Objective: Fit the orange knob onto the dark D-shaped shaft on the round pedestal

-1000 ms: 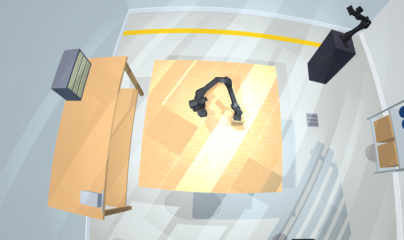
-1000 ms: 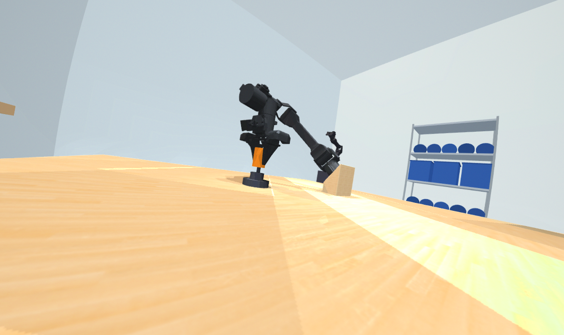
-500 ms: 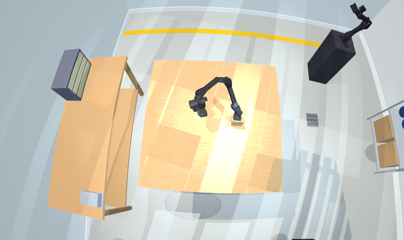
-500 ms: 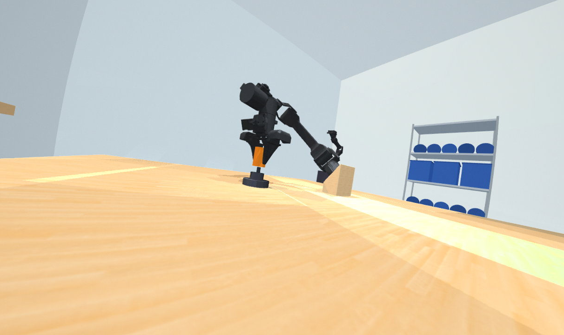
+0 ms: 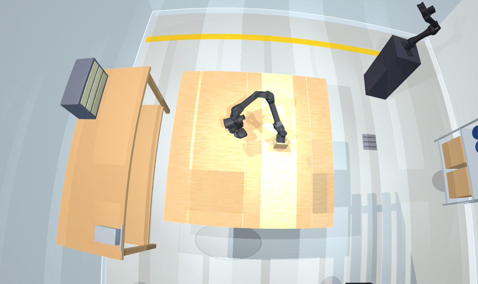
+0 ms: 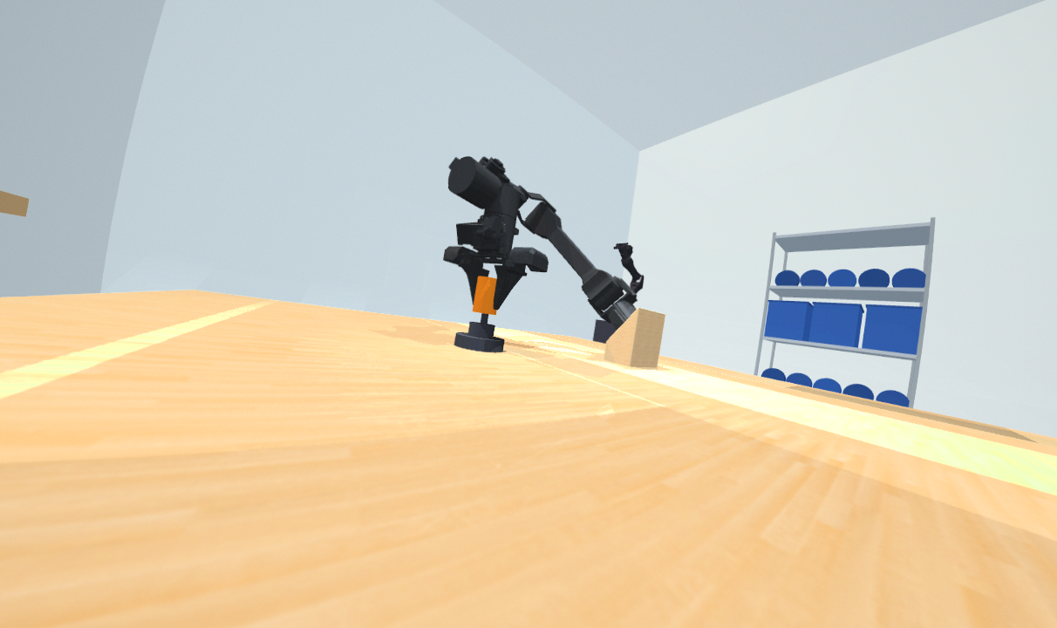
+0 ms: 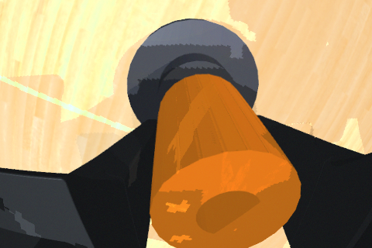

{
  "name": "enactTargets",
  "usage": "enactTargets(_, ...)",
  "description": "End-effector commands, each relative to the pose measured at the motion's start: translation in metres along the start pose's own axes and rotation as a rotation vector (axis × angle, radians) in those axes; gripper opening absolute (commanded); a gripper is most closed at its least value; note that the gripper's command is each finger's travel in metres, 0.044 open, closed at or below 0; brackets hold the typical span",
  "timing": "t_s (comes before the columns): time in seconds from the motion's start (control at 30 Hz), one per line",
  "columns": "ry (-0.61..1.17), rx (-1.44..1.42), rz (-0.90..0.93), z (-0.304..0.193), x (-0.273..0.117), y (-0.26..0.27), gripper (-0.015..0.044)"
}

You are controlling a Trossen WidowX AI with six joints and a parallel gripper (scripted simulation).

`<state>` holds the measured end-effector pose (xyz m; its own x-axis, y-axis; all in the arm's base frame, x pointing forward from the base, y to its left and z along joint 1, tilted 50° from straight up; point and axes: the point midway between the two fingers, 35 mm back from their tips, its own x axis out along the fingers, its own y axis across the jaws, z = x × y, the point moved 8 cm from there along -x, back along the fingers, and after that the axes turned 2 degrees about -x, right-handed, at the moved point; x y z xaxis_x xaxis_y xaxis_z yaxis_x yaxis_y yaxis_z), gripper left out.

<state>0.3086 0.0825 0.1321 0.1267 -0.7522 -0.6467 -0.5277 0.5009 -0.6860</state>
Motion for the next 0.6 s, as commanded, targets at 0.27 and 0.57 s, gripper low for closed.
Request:
enactTargets(0.27,-0.003,-0.003,0.001,0.0007,-0.0028,0.0011,0.0000)
enactTargets(0.57,-0.003,-0.154,0.001,0.0013,-0.0041,-0.0009,0.0000)
